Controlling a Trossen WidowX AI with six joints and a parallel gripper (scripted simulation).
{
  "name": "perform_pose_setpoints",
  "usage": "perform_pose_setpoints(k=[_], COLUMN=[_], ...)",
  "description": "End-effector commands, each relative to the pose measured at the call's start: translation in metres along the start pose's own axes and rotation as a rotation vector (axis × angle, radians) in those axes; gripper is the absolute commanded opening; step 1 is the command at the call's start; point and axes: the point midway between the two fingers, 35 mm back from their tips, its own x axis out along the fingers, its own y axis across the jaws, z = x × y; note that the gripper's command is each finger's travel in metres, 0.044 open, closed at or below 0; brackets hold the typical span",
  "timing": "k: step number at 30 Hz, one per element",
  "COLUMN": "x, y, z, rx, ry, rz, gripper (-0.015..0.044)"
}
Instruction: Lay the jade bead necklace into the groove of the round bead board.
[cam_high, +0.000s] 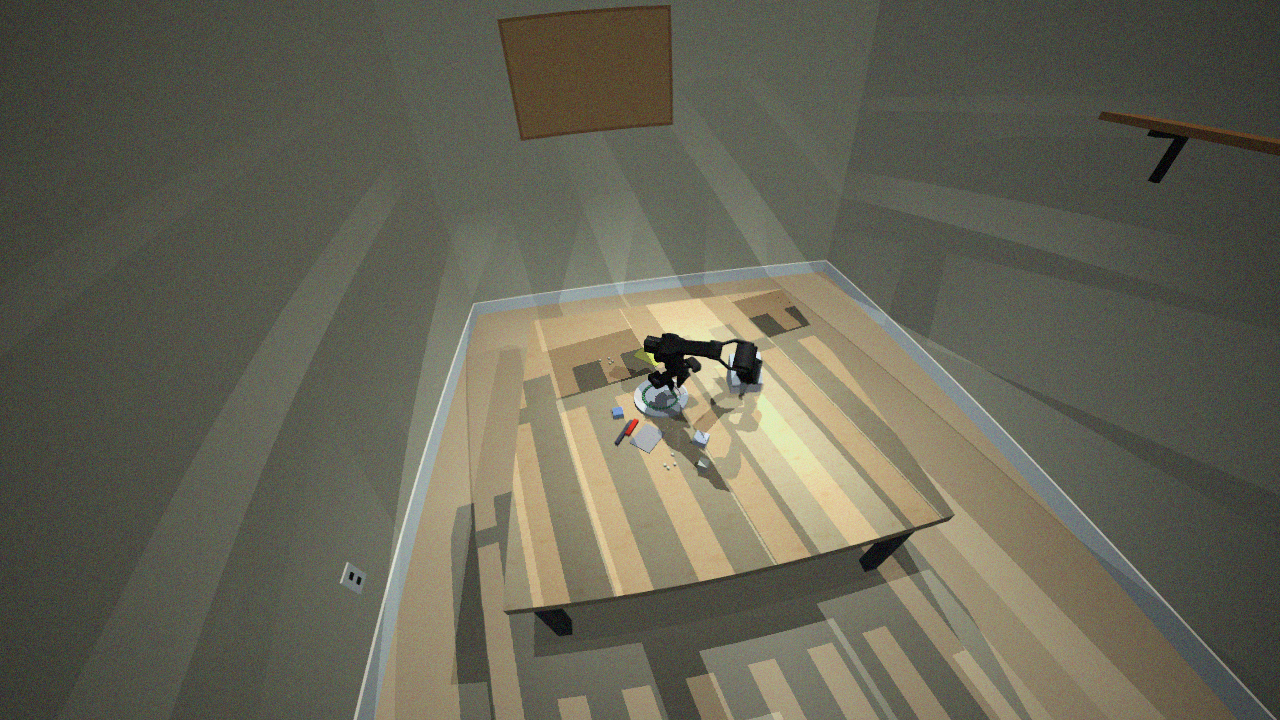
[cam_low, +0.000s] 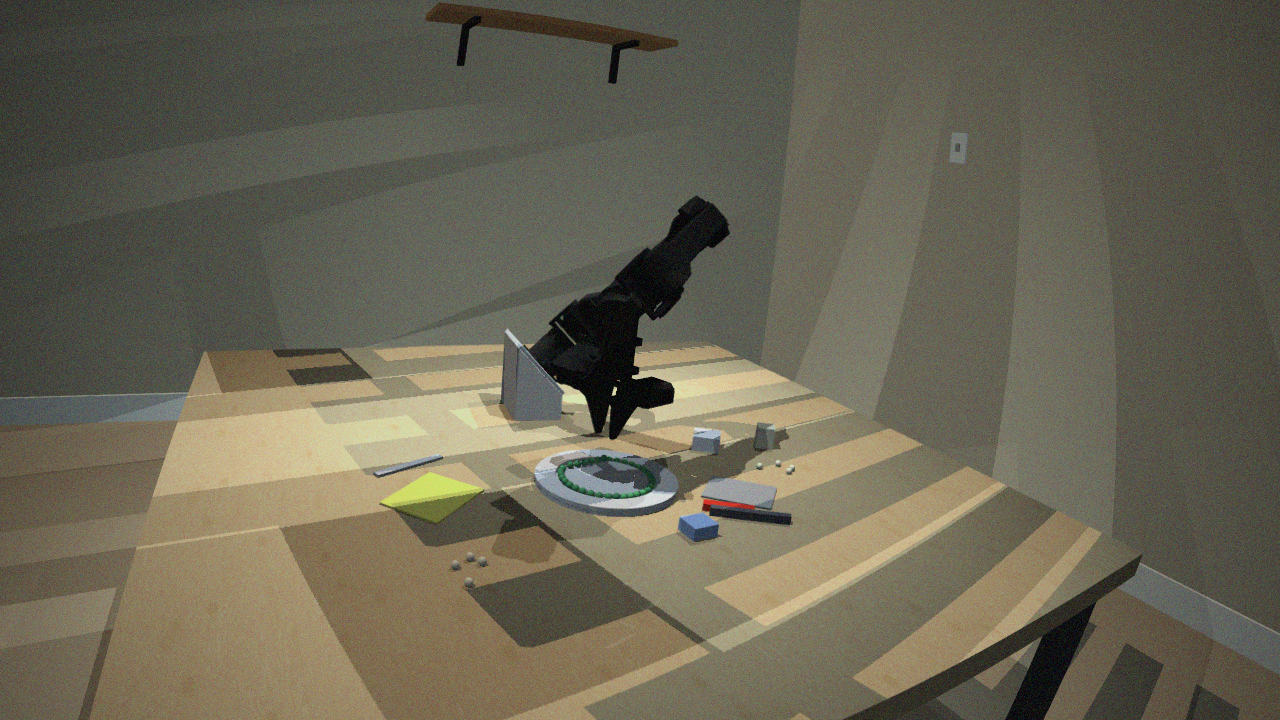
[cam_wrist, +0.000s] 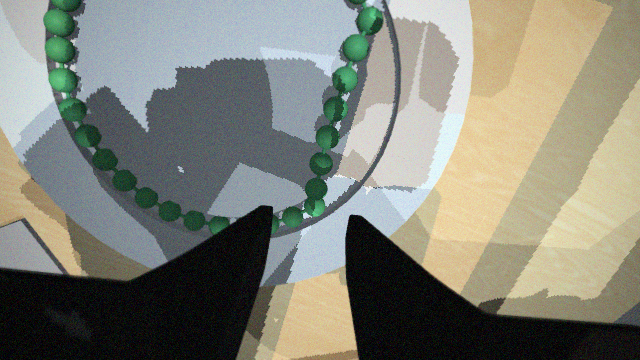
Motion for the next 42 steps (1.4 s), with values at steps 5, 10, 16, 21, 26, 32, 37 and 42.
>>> perform_pose_setpoints(k=[5, 10, 16, 21, 26, 32, 37, 42], x=[0.008, 0.013, 0.022, 0.03, 0.038, 0.039, 0.037, 0.037], y=[-0.001, -0.001, -0.001, -0.001, -0.002, -0.002, 0.0, 0.0], z=[-0.001, -0.001, -0.002, -0.003, -0.004, -0.004, -0.004, -0.004], rx=[0.003, 0.004, 0.005, 0.006, 0.007, 0.007, -0.002, -0.002], ry=[0.0, 0.001, 0.004, 0.006, 0.009, 0.009, 0.001, 0.001], rz=[0.0, 0.0, -0.001, -0.001, -0.002, -0.002, 0.001, 0.001], gripper=[0.012, 0.012, 0.012, 0.012, 0.012, 0.012, 0.0015, 0.0])
